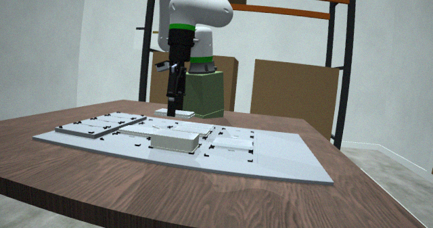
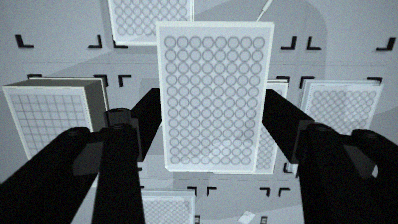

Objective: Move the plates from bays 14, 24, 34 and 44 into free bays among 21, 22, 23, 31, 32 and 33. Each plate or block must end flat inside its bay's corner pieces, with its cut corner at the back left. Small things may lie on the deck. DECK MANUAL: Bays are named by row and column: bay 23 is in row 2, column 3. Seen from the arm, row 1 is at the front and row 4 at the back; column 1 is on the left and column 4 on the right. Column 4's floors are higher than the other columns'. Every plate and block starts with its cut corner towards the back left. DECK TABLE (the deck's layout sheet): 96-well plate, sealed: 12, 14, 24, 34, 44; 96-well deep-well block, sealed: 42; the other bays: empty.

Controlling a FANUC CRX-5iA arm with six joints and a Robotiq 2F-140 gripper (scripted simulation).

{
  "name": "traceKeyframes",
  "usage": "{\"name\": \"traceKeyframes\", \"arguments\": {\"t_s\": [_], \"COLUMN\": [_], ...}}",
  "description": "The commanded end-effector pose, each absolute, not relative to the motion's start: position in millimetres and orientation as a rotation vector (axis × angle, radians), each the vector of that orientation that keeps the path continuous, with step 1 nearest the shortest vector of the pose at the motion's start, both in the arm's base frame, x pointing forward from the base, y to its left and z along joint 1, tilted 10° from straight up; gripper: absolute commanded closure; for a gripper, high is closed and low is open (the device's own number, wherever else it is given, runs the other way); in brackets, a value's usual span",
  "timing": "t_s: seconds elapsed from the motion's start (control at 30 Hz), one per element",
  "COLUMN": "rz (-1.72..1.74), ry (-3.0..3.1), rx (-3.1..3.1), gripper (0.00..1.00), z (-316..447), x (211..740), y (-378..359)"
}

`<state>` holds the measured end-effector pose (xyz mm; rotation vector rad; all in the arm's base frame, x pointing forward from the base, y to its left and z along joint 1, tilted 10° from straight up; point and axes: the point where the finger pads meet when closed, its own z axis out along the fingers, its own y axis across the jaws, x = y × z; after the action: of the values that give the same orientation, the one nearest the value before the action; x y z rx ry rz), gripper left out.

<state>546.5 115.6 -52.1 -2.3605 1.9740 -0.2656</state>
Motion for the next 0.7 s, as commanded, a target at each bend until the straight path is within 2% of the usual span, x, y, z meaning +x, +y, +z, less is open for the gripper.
{"name": "traceKeyframes", "arguments": {"t_s": [0.0,0.67], "rz": [-0.268,-0.268], "ry": [1.973,1.973], "rx": [-2.359,-2.359], "gripper": [0.9,0.9], "z": [-53,-59], "x": [543,526], "y": [127,169]}}
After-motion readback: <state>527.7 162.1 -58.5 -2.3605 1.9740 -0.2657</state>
